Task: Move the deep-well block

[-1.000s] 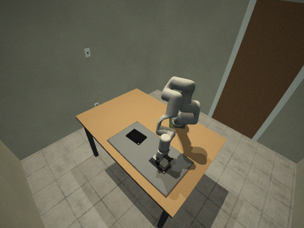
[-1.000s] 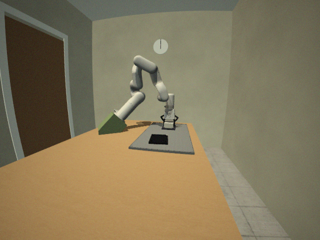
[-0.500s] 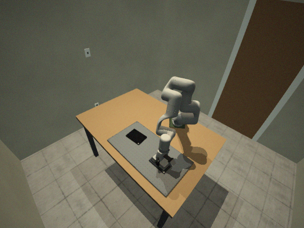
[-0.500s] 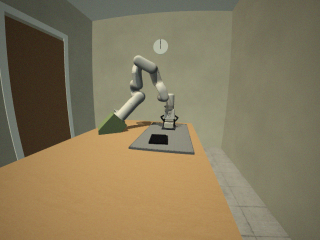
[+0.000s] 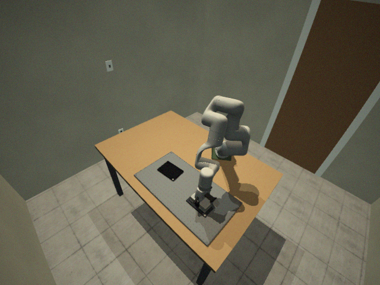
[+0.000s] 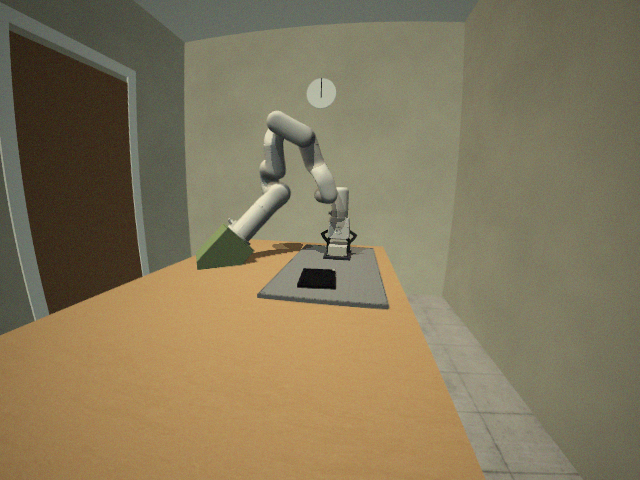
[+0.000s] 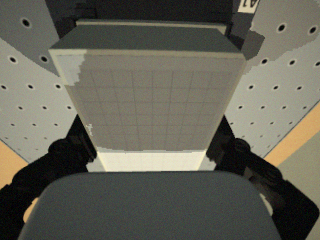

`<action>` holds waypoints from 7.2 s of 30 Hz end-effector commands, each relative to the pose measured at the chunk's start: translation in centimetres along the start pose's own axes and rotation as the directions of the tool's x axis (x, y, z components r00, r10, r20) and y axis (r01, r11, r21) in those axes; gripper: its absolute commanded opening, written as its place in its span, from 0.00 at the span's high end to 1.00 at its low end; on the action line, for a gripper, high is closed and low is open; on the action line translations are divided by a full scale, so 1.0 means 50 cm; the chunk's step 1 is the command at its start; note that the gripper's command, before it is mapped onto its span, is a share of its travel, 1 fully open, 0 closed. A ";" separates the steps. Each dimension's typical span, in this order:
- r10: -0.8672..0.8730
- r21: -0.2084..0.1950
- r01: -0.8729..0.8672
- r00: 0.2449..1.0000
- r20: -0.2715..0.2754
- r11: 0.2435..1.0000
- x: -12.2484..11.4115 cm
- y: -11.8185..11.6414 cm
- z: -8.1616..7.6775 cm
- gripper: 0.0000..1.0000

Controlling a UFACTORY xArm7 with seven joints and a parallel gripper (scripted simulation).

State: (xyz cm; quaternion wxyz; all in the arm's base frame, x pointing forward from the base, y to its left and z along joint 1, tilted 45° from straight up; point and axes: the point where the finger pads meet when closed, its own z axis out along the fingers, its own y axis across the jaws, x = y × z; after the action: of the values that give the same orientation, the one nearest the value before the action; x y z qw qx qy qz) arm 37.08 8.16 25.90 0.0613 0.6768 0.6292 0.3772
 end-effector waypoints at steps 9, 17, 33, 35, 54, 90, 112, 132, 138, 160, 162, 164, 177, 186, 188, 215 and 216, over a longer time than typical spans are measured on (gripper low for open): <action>0.000 -0.003 0.000 1.000 0.000 1.000 0.000 0.003 -0.001 1.00; 0.000 -0.003 0.000 1.000 -0.001 1.000 0.000 0.003 -0.009 1.00; 0.000 -0.003 0.000 1.000 -0.001 1.000 0.000 0.003 -0.028 1.00; 0.000 -0.003 0.000 1.000 -0.001 1.000 0.000 0.003 -0.031 1.00; 0.000 -0.003 0.000 1.000 0.000 1.000 0.000 0.003 -0.042 1.00; 0.000 -0.004 0.000 1.000 0.000 1.000 0.000 0.003 -0.145 1.00; 0.000 -0.004 0.000 1.000 0.000 1.000 0.000 0.003 -0.177 1.00; -0.105 -0.003 0.105 0.994 0.001 0.994 -0.100 -0.008 -0.177 1.00; -0.105 -0.003 0.105 0.994 0.001 0.994 -0.140 -0.013 -0.177 1.00; -0.105 -0.003 0.105 0.994 0.001 0.994 -0.259 -0.026 -0.177 1.00; -0.105 -0.003 0.105 0.994 0.001 0.994 -0.273 -0.028 -0.177 1.00; -0.105 -0.003 0.105 0.994 0.001 0.994 -0.286 -0.029 -0.177 1.00; -0.105 -0.003 0.105 0.994 0.002 0.994 -0.359 -0.038 -0.177 1.00; -0.105 -0.003 0.105 0.994 0.002 0.994 -0.419 -0.044 -0.177 1.00; -0.105 -0.003 0.105 0.994 0.002 0.994 -0.432 -0.046 -0.177 1.00; -0.105 -0.002 0.105 0.994 0.002 0.994 -0.585 -0.063 -0.177 1.00; -0.105 -0.002 0.105 0.994 0.003 0.994 -0.591 -0.064 -0.177 1.00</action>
State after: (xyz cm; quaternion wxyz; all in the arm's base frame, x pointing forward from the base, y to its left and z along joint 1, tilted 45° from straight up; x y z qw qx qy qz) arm 31.51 -19.85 18.17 0.0812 0.6428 0.6641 0.3732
